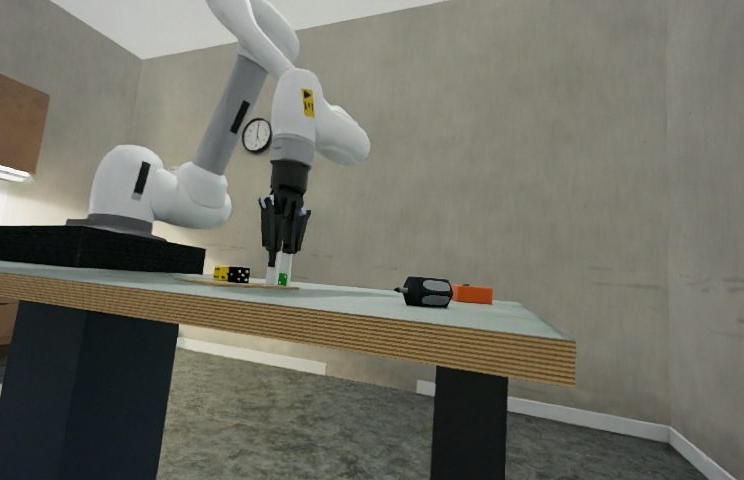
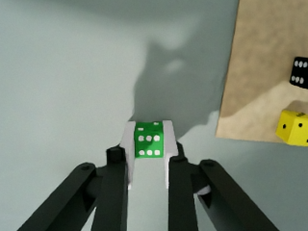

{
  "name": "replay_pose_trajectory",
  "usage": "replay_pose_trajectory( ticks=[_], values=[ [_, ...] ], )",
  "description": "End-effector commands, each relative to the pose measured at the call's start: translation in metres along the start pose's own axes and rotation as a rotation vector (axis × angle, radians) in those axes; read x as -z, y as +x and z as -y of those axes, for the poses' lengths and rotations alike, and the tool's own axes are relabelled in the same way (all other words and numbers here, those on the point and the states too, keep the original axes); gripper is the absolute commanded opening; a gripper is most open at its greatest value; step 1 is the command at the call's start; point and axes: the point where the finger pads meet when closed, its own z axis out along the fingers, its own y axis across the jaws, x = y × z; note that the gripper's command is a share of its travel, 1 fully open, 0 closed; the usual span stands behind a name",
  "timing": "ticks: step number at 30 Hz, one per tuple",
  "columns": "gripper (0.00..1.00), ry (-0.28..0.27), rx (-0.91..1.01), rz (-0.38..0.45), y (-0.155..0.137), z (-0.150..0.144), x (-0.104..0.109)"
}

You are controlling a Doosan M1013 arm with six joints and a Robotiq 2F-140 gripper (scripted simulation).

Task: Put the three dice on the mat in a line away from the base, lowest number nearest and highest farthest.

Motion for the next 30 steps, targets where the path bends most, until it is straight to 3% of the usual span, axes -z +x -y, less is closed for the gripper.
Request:
replay_pose_trajectory(
  ticks=[1,9,19,30],
  values=[
    [0.21,0.0,0.0,-0.001,0.0,0.0,0.001],
    [0.21,0.0,0.0,-0.001,0.0,0.0,0.015],
    [0.21,0.0,0.0,-0.001,0.0,0.0,0.084],
    [0.21,0.0,0.0,-0.001,0.0,0.0,0.101]
  ],
)
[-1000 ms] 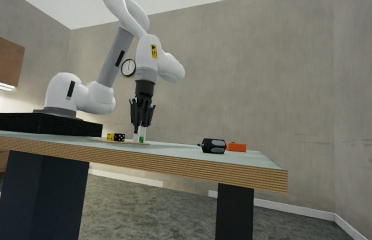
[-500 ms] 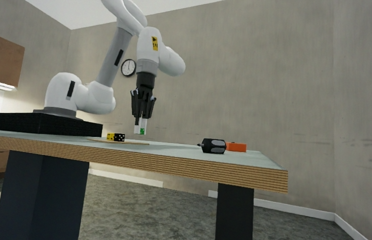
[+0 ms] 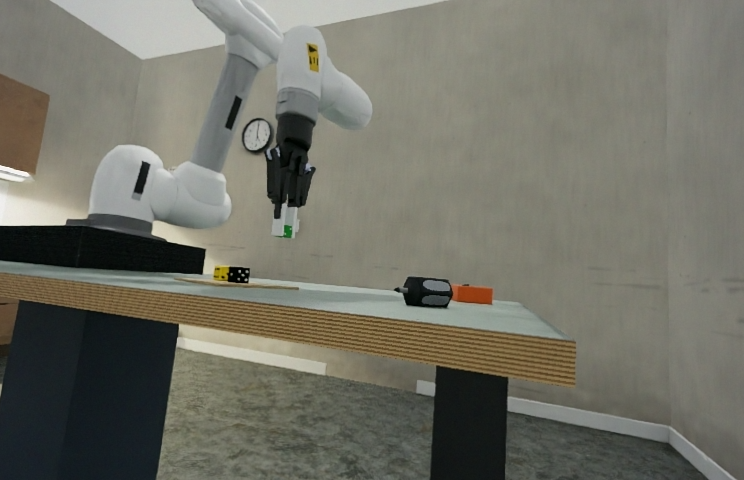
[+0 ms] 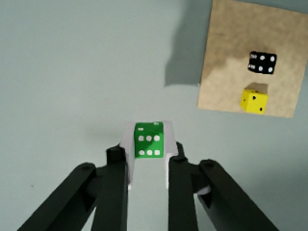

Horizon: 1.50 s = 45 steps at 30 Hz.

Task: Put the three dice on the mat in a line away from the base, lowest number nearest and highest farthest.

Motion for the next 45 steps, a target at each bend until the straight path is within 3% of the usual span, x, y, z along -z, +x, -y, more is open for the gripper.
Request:
replay_pose_trajectory(
  ticks=[1,8,10,12,13,15,16,20,36,45],
  values=[
    [0.21,0.0,0.0,-0.001,0.0,0.0,0.001],
    [0.21,0.0,-0.01,-0.001,0.01,-0.01,0.002],
    [0.21,0.0,-0.053,-0.001,0.047,-0.053,0.004],
    [0.21,0.0,-0.053,-0.001,0.047,-0.053,0.004],
    [0.21,0.0,-0.081,-0.001,0.069,-0.083,0.005],
    [0.21,0.0,-0.081,-0.001,0.069,-0.083,0.005],
    [0.21,0.0,-0.106,-0.001,0.087,-0.112,0.006],
    [0.21,0.001,-0.133,-0.001,0.105,-0.144,0.006],
    [0.21,0.0,-0.134,-0.001,0.106,-0.146,0.004],
    [0.21,0.0,-0.134,-0.001,0.106,-0.146,-0.012]
  ],
)
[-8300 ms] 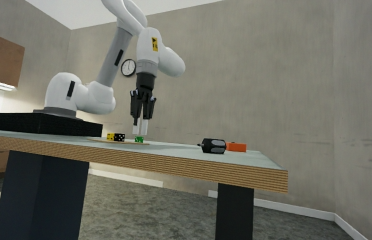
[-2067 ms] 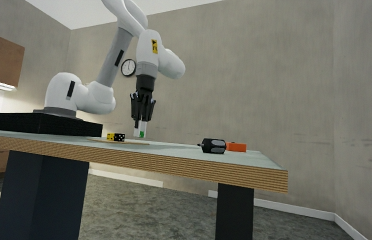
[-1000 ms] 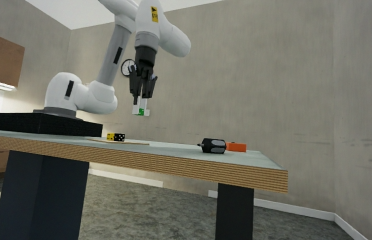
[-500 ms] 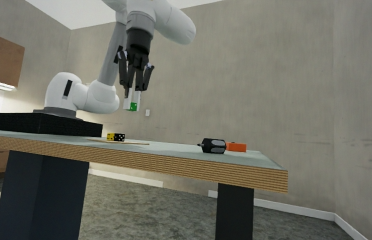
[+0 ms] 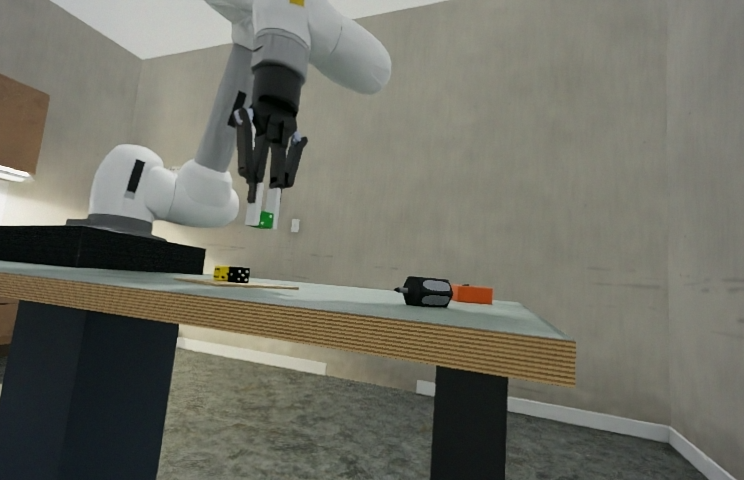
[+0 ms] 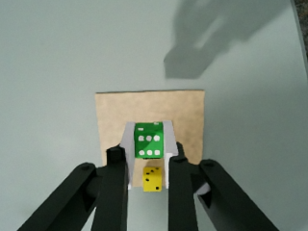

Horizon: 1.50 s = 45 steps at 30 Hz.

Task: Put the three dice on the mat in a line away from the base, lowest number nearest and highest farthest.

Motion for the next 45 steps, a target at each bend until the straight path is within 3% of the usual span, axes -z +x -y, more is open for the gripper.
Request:
replay_pose_trajectory(
  ticks=[1,12,20,45],
  values=[
    [0.21,0.0,0.0,-0.001,0.001,0.0,-0.01],
    [0.21,0.0,0.0,-0.001,0.001,0.0,-0.061],
    [0.21,0.0,0.0,-0.001,0.001,0.0,-0.079],
    [0.21,0.0,0.0,-0.001,0.001,0.0,-0.084]
  ],
)
